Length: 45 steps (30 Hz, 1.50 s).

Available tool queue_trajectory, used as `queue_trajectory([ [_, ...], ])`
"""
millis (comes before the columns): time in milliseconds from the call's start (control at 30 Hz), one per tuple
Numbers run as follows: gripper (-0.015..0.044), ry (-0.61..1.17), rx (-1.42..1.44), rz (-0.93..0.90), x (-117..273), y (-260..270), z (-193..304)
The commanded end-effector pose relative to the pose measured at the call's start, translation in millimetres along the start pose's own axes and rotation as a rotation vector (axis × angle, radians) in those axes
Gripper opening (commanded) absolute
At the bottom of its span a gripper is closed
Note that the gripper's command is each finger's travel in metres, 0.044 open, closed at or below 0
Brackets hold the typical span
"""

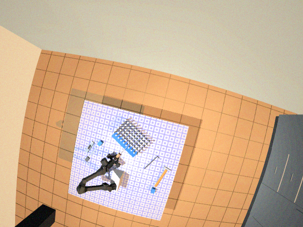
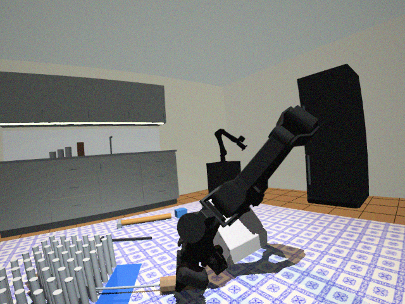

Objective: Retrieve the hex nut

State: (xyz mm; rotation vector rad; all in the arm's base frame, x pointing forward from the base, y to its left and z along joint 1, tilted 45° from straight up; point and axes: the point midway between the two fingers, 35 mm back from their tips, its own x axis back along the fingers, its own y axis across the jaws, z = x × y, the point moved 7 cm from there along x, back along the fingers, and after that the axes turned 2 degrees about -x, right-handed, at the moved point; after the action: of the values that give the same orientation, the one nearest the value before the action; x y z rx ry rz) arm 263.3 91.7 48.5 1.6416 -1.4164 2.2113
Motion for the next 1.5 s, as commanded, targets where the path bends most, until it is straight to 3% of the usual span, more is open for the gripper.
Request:
queue_trajectory([
  [0, 0.0, 0.004, -0.004, -0.004, 1.4, 0.7, -1.9],
  [1467, 0.0, 0.004, -0.004, -0.004, 14.5, 0.8, -16.7],
])
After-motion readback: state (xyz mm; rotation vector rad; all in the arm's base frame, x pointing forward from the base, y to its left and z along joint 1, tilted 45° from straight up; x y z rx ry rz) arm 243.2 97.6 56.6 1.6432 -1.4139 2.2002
